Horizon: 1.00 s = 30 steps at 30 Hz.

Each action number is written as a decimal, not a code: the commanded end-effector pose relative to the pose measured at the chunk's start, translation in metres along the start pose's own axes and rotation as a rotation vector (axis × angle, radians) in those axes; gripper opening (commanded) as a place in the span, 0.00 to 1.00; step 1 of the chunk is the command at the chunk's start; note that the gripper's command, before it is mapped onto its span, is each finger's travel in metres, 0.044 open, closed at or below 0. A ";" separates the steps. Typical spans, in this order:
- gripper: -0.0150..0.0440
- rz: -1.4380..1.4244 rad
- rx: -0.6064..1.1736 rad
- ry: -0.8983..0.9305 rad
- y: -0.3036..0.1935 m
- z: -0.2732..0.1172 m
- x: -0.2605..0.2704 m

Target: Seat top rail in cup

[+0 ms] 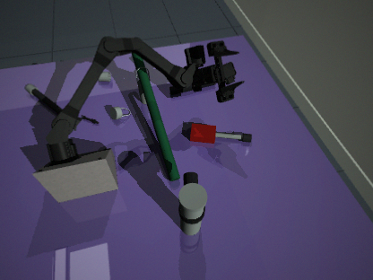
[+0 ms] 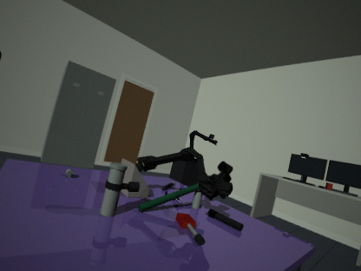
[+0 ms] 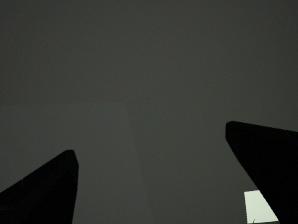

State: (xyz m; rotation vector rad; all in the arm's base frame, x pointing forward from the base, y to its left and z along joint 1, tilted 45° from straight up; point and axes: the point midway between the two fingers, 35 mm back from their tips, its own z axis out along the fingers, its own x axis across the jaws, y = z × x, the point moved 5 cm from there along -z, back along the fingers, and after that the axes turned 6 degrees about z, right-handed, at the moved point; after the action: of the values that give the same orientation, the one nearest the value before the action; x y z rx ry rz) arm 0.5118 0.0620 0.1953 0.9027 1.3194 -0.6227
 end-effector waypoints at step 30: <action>1.00 0.420 -0.055 1.563 -0.243 0.068 0.034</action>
State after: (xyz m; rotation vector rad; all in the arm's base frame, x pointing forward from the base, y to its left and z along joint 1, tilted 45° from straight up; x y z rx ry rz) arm 0.4129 -0.1202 0.1117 1.2722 2.2823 0.2687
